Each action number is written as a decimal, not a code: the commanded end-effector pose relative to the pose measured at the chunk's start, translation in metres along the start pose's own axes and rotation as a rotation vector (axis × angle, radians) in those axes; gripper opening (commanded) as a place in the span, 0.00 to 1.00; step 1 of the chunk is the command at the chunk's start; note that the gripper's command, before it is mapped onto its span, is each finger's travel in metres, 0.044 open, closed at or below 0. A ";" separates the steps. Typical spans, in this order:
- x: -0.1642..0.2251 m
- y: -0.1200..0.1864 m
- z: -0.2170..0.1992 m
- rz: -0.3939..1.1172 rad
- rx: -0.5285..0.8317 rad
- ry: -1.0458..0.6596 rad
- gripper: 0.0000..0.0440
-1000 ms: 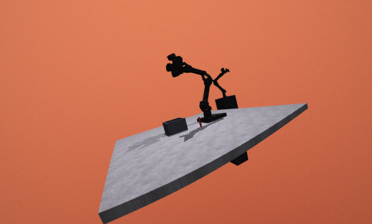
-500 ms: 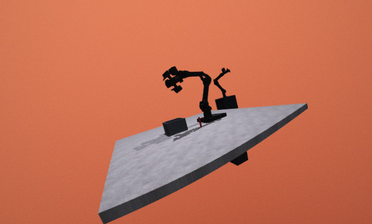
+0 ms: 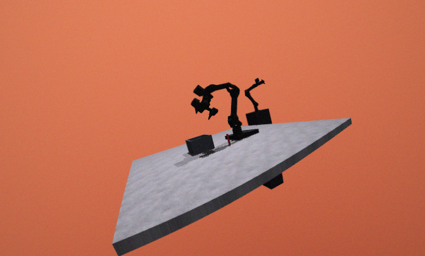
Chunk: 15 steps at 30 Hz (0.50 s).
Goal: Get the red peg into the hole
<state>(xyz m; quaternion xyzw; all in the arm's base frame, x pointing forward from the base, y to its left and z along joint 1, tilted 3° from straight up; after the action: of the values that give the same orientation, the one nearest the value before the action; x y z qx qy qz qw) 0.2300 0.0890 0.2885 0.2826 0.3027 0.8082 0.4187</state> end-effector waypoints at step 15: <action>0.030 -0.038 -0.082 -0.106 0.550 0.041 1.00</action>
<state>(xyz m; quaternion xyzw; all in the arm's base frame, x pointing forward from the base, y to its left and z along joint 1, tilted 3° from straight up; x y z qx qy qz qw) 0.1818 0.1093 0.2228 0.3503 0.5081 0.6952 0.3685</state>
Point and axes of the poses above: the point midway between the two fingers, 35 mm back from their tips, its own y axis back along the fingers, its own z axis across the jaws, x = y × z, the point moved 9 cm from there along y, back along the fingers, and after that the axes turned 10 degrees about y, right-handed, at the moved point
